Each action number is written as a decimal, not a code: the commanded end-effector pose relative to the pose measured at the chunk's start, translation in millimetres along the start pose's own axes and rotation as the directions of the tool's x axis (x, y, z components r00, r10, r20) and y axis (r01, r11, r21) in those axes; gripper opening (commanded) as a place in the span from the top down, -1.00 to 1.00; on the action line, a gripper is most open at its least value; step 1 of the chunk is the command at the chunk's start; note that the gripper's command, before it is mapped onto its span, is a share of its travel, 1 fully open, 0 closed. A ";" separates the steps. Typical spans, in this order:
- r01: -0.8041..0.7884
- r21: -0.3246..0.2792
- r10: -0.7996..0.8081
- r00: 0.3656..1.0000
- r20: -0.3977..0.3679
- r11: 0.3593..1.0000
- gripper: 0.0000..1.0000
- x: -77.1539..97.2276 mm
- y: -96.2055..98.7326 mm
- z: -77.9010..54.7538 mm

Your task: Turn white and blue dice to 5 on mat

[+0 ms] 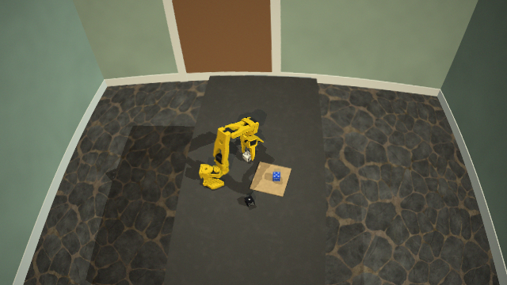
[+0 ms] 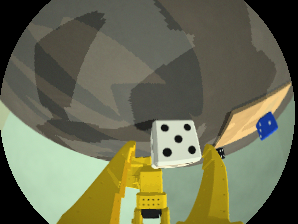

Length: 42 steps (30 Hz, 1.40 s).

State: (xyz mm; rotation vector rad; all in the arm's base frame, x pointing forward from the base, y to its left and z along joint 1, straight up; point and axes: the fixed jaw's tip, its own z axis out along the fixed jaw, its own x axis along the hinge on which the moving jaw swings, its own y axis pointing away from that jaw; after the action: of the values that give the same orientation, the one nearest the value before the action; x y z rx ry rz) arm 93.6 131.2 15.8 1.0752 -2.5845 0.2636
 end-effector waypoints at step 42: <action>0.005 -0.025 -0.004 1.000 0.028 1.000 0.68 -3.7 -9.5 -4.1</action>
State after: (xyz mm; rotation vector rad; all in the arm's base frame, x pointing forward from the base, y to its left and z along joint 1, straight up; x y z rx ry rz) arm 99.8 125.9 15.9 1.0759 -2.5755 0.2382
